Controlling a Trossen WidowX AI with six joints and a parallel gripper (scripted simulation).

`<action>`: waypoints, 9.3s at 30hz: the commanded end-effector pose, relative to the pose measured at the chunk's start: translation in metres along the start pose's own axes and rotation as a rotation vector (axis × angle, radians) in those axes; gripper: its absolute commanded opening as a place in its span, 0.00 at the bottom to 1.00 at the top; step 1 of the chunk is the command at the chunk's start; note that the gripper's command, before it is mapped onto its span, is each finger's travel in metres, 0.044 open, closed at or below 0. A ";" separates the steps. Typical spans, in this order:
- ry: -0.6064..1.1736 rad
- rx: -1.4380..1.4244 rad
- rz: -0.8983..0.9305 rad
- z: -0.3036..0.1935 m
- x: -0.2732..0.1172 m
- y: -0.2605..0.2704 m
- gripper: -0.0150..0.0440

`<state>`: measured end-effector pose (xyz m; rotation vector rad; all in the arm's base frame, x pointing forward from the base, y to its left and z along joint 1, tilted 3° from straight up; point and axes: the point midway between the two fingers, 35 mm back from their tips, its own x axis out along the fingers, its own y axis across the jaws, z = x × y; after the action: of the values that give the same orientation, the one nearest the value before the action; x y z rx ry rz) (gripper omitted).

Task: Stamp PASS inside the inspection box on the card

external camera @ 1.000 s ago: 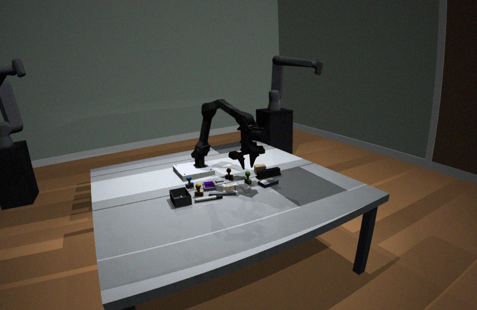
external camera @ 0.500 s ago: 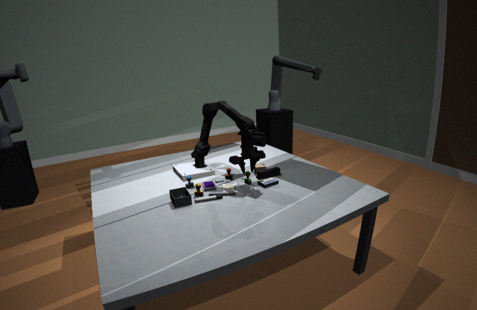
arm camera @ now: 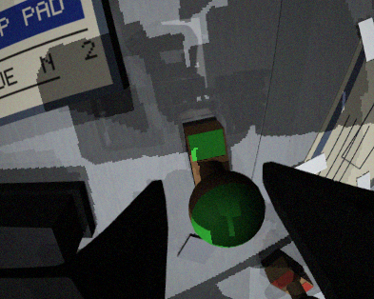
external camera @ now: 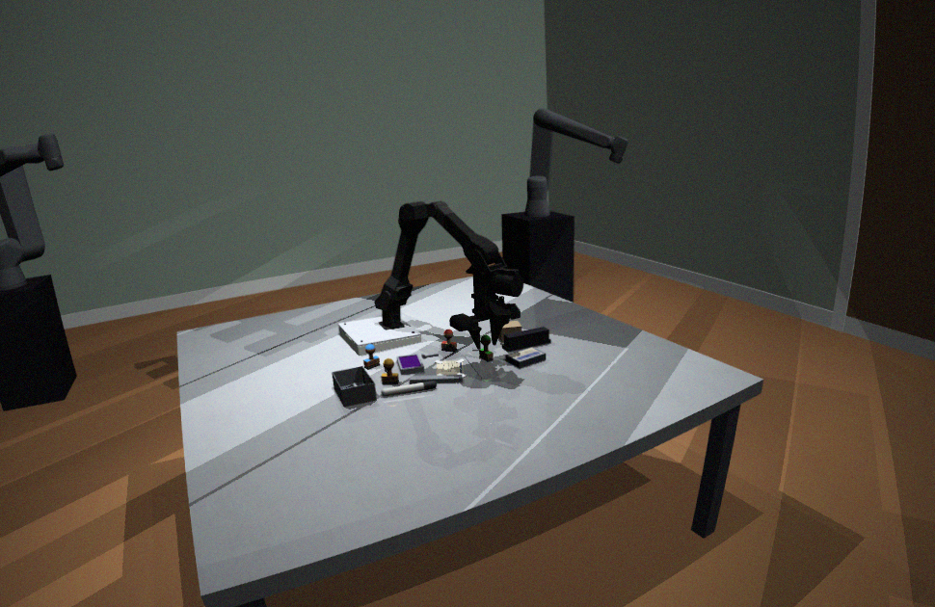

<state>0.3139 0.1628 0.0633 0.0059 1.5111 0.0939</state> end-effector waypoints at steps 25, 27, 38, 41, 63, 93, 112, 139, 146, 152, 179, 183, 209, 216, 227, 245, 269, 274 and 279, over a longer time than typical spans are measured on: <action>0.003 -0.001 -0.001 -0.001 0.008 0.000 0.25; 0.003 -0.001 -0.001 -0.001 0.007 0.000 0.25; 0.003 -0.001 -0.001 0.000 0.001 0.000 0.25; 0.003 -0.001 -0.001 0.000 0.000 0.000 0.25; 0.003 -0.001 0.000 0.000 -0.011 0.000 0.25; 0.003 -0.001 0.001 0.001 -0.025 0.000 0.25; 0.003 -0.001 0.002 0.001 -0.035 0.000 0.25; 0.003 -0.001 0.003 0.000 -0.048 0.000 0.25; 0.003 -0.001 0.003 0.000 -0.051 0.000 0.25; 0.003 -0.001 0.004 -0.001 -0.054 -0.001 0.25; 0.006 -0.001 -0.010 -0.014 -0.063 -0.103 0.25; 0.007 -0.001 -0.012 -0.021 -0.063 -0.124 0.25; 0.010 -0.001 -0.018 -0.066 -0.059 -0.198 0.25; 0.010 0.000 -0.017 -0.065 -0.054 -0.198 0.25; 0.010 0.000 -0.017 -0.065 -0.046 -0.198 0.25; 0.009 0.001 -0.017 -0.065 -0.034 -0.199 0.25; 0.009 0.002 -0.016 -0.066 -0.019 -0.199 0.25; 0.009 0.002 -0.016 -0.066 -0.015 -0.199 0.25; 0.009 0.003 -0.016 -0.066 -0.012 -0.199 0.25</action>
<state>0.2593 -0.0406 0.0619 -0.0101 1.5189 0.0797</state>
